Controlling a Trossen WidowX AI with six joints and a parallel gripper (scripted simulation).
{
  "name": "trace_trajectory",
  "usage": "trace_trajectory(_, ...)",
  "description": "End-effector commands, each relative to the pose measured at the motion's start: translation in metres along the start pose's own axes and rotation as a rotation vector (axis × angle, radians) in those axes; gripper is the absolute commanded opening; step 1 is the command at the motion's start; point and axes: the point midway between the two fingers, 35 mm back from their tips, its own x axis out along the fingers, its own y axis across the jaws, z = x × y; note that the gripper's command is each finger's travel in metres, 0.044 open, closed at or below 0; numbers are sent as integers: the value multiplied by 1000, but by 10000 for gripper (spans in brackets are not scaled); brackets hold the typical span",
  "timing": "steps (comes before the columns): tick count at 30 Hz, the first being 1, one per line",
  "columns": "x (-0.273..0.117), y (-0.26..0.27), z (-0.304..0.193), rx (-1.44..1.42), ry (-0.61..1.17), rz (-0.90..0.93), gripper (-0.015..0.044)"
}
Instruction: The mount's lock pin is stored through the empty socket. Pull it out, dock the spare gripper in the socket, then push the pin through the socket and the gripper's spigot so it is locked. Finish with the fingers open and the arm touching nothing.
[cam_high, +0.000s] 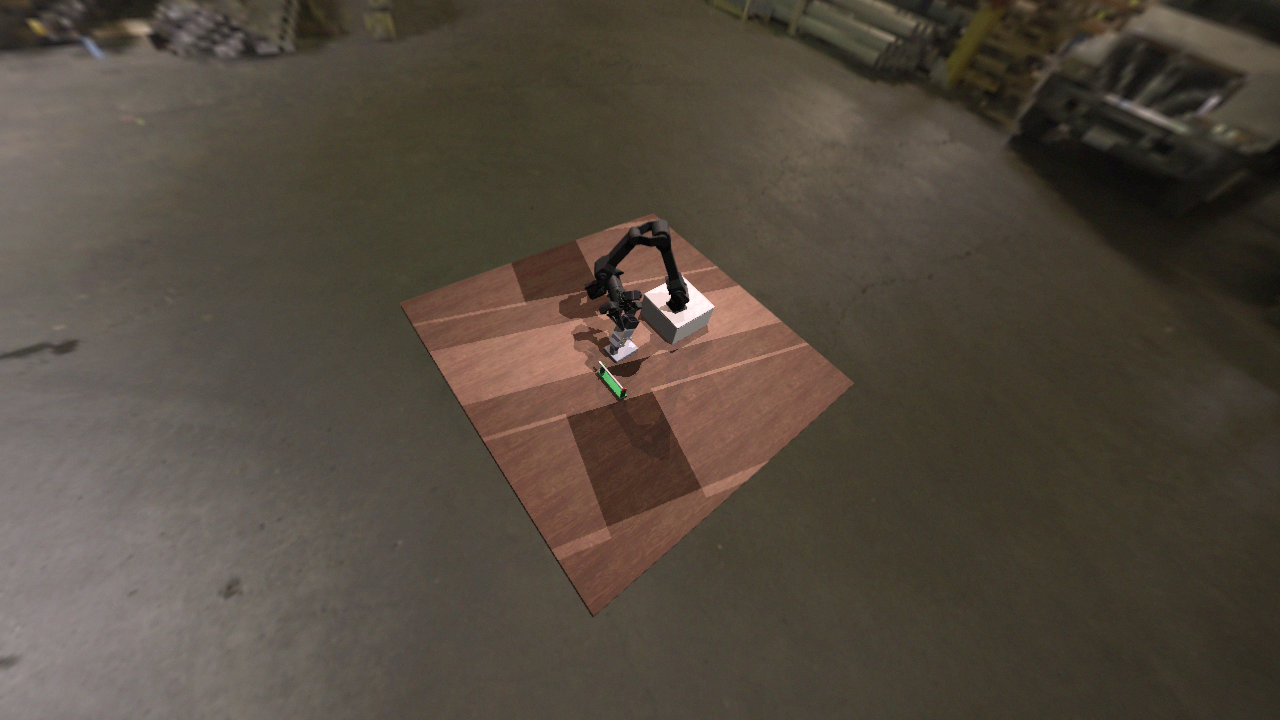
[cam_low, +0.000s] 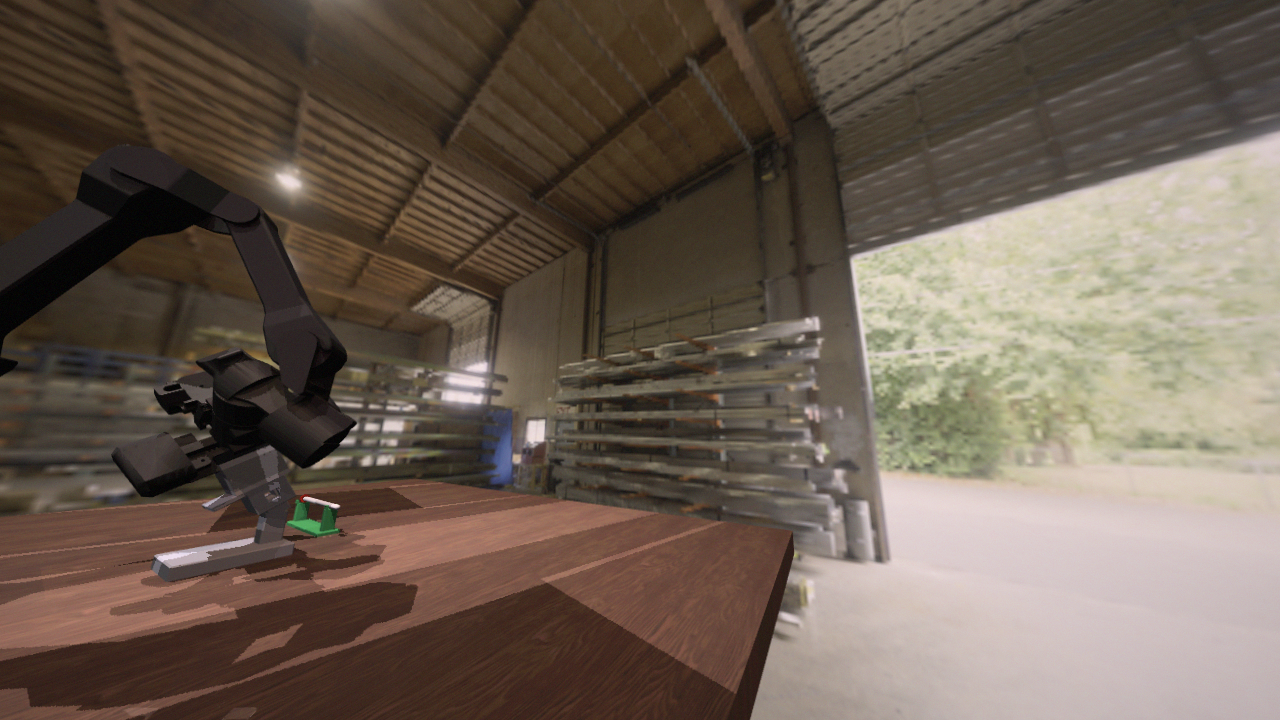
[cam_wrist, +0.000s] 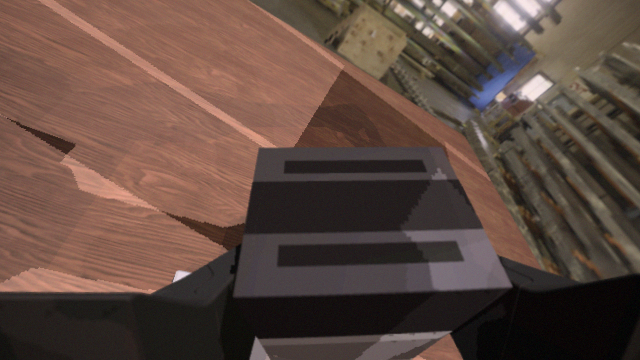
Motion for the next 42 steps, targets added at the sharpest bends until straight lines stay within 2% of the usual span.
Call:
trace_trajectory(1,0,0,0,-3,1,0,26)
trace_trajectory(17,0,0,0,-3,1,0,440)
trace_trajectory(42,-26,-4,45,9,-8,-17,440)
